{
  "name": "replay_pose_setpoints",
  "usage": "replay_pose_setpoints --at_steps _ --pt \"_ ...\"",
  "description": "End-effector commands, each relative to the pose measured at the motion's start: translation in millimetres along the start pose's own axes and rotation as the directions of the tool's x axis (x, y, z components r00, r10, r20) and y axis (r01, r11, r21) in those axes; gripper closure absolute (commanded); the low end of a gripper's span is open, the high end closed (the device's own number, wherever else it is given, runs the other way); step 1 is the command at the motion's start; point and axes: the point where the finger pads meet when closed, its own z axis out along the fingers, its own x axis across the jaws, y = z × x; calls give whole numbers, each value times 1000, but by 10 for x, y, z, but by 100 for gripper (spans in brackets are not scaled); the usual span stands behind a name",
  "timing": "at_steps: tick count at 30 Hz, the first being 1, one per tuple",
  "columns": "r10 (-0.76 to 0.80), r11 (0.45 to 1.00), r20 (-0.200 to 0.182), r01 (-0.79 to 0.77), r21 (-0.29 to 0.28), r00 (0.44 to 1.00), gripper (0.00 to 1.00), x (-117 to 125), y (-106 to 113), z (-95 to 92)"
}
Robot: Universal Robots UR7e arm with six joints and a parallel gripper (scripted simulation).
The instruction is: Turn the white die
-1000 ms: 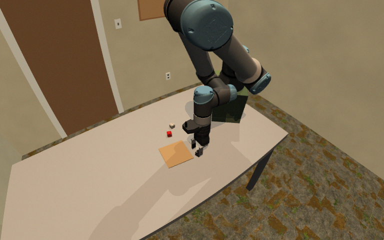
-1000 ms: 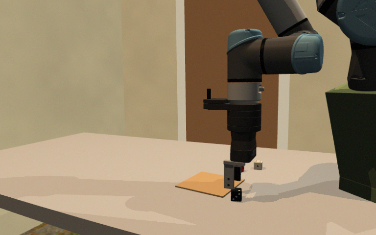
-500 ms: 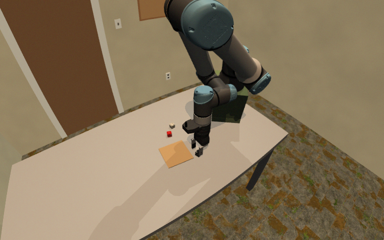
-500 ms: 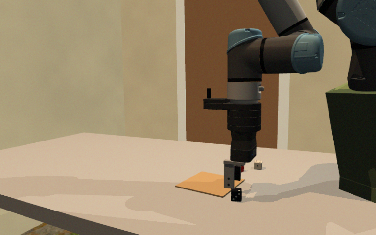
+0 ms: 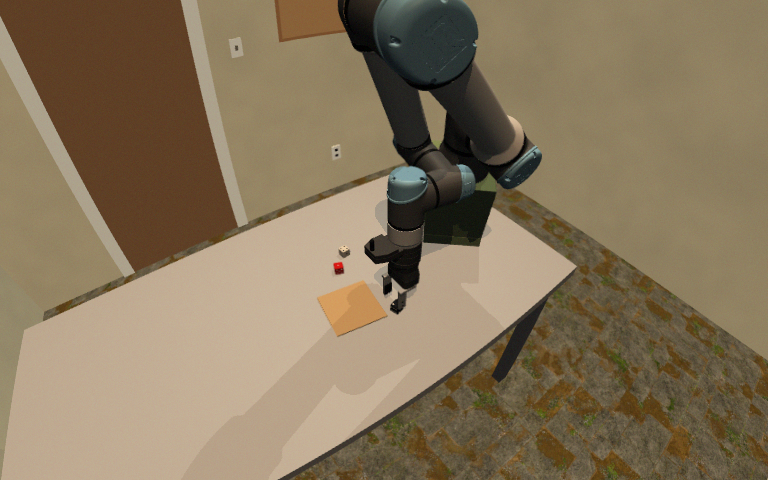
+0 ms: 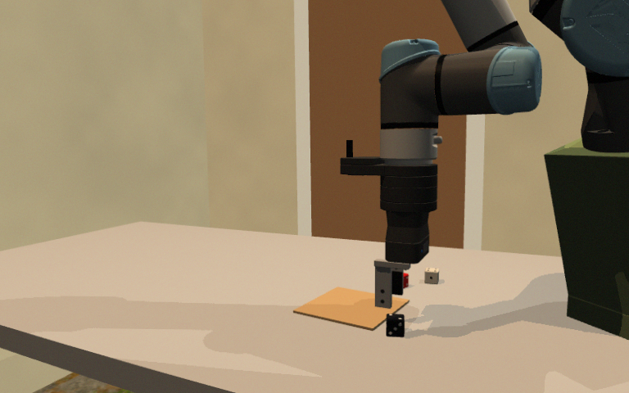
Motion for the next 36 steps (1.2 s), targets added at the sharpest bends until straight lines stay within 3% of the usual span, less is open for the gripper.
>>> replay_pose_setpoints --at_steps 1,36 --pt "0 1000 0 0 1 1000 0 0 -4 -67" --pt "0 1000 0 0 1 1000 0 0 -4 -686"
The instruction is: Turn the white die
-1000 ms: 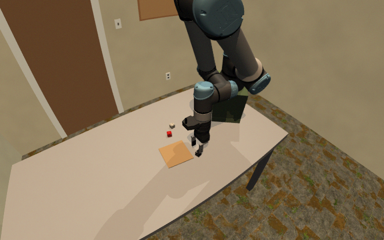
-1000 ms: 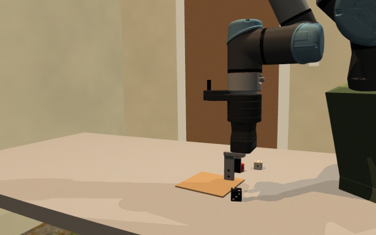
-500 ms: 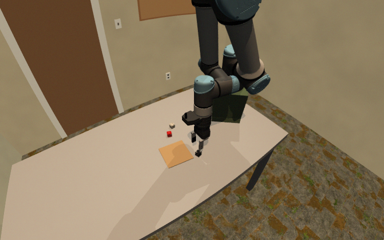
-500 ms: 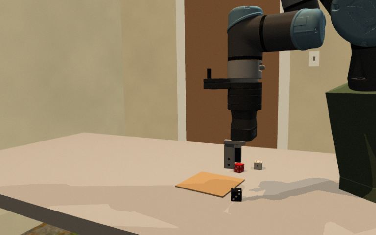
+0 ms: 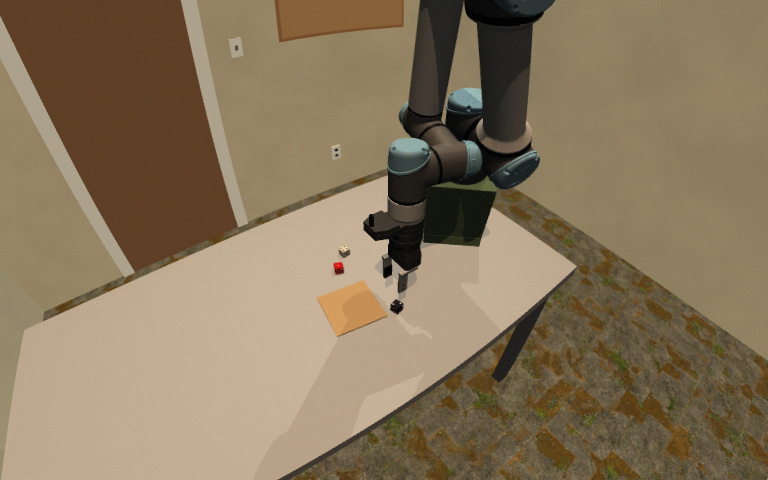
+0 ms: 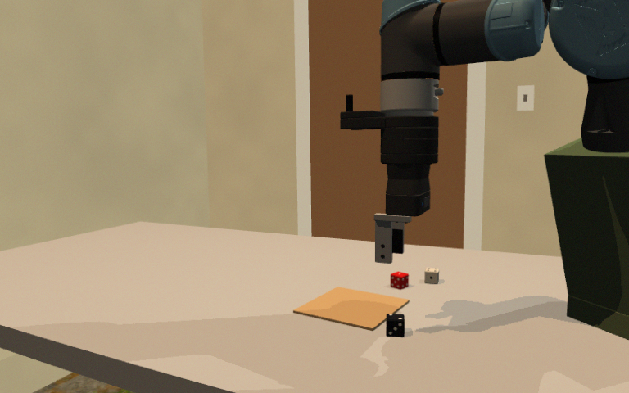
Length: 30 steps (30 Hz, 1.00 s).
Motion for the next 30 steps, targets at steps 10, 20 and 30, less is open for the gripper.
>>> replay_pose_setpoints --at_steps 10,20,30 --pt "0 1000 0 0 -2 1000 0 1 -4 -190" --pt "0 1000 0 0 -2 1000 0 1 -4 -278" --pt "0 1000 0 0 -2 1000 0 1 -4 -315"
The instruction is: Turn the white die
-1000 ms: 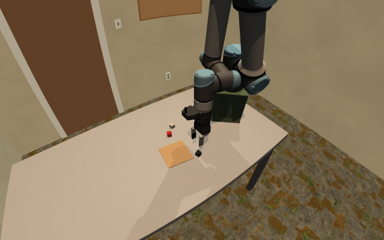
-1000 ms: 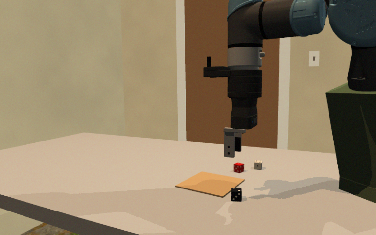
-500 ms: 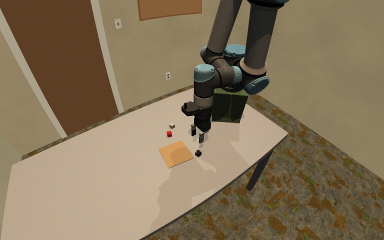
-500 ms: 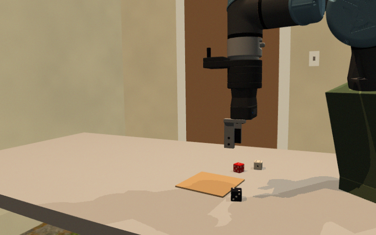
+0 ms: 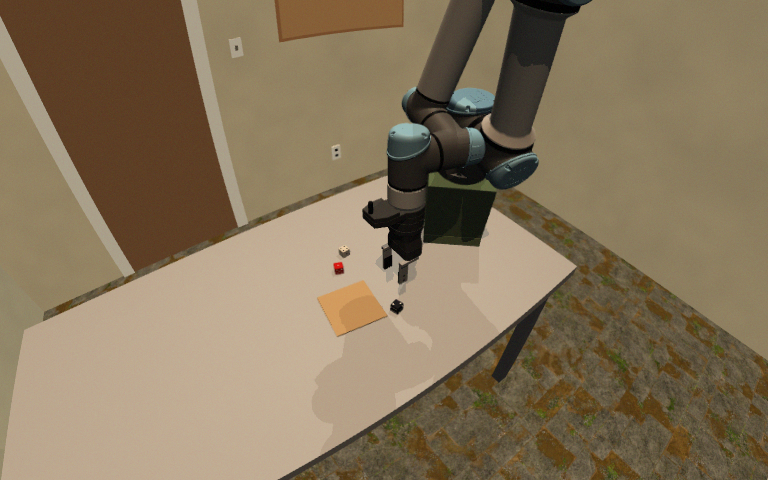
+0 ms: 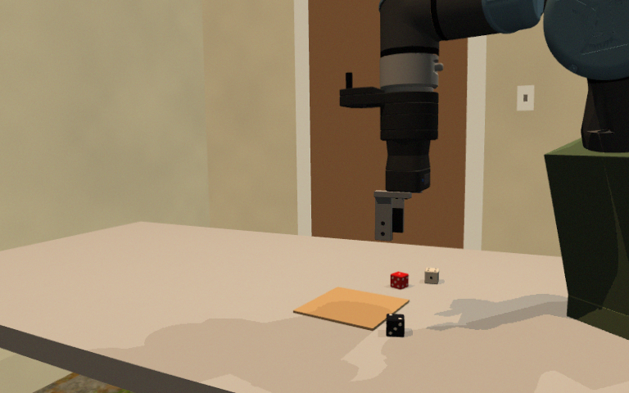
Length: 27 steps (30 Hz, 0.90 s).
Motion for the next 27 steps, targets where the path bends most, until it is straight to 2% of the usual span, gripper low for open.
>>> replay_pose_setpoints --at_steps 1,18,27 --pt "0 1000 0 0 0 1000 0 0 -2 -13" --pt "4 1000 0 -4 0 1000 0 7 -5 -15" --pt "111 994 -5 -111 -2 994 0 197 -69 -1"
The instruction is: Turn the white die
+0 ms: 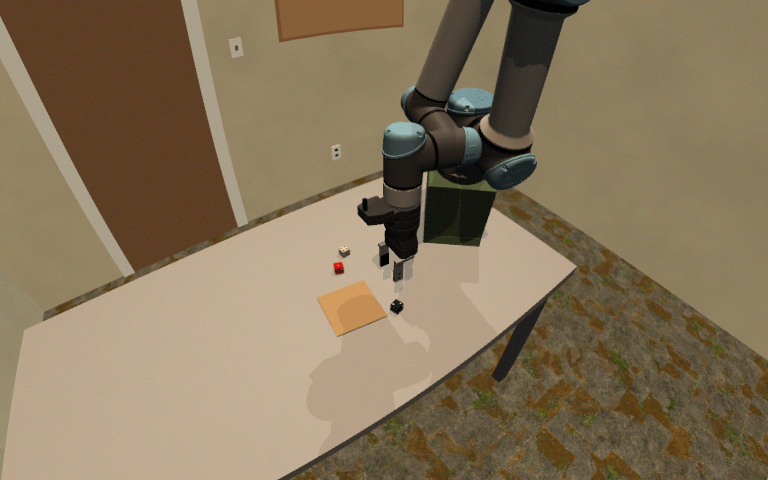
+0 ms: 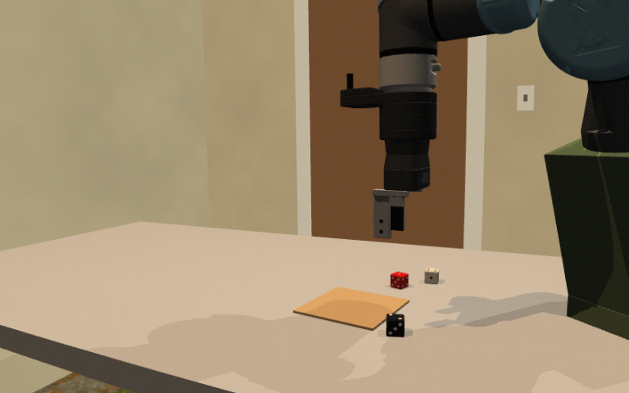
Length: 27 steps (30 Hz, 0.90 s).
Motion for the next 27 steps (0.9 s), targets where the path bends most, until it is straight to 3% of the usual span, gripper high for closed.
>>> replay_pose_setpoints --at_steps 1,7,12,15,18,21,23,27 --pt "83 997 -4 -83 -1 997 0 146 -60 10" --pt "292 956 -11 -292 -2 956 0 526 -170 32" --pt "487 873 -15 -488 -1 873 0 914 -234 46" --pt "496 868 -15 -496 -1 868 0 933 -236 47" --pt "634 773 -16 -634 0 773 0 1238 -253 53" --pt "690 724 -16 -690 1 724 0 1374 -252 55" --pt "763 646 -14 -763 2 646 0 1567 -241 57" --pt "837 547 -12 -837 2 547 0 1789 -214 58"
